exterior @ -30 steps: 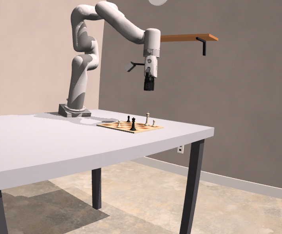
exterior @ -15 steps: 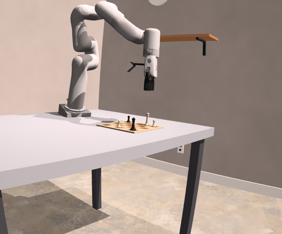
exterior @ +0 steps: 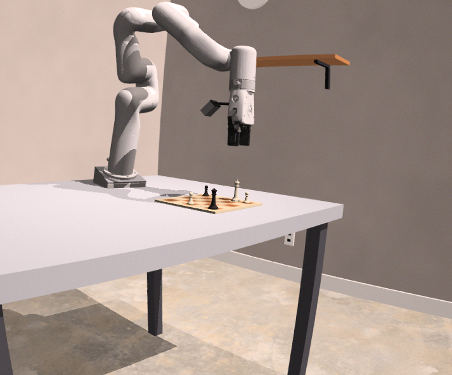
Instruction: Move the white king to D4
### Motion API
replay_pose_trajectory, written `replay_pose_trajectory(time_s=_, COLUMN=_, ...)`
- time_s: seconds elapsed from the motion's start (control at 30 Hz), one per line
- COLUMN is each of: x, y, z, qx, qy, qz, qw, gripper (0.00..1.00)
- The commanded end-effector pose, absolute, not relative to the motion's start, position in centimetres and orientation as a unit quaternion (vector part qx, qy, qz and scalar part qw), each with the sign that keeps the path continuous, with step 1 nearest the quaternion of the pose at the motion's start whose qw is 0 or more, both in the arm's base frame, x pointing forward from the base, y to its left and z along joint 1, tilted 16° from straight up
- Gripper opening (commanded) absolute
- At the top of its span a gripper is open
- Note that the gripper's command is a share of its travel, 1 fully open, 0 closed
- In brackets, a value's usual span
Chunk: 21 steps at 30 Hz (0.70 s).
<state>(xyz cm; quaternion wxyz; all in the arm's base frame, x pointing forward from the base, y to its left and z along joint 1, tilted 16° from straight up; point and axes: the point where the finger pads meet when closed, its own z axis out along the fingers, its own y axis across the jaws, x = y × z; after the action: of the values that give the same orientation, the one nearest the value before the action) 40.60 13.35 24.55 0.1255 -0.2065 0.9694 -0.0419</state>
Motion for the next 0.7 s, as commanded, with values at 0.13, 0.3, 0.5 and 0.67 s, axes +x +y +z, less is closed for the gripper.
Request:
replay_pose_trajectory(time_s=0.13, x=40.8, y=13.3, z=24.2, qx=-0.003, qy=0.991, qz=-0.016, qw=0.134, gripper=1.00)
replay_pose_trajectory(time_s=0.3, x=40.9, y=13.3, z=24.0, qx=0.073, qy=0.988, qz=-0.001, qw=0.134, gripper=1.00)
replay_pose_trajectory(time_s=0.5, x=41.0, y=13.3, z=23.6, qx=0.196, qy=0.972, qz=0.021, qw=0.131, gripper=1.00)
replay_pose_trajectory(time_s=0.67, x=41.1, y=13.3, z=23.2, qx=0.288, qy=0.949, qz=0.039, qw=0.126, gripper=1.00)
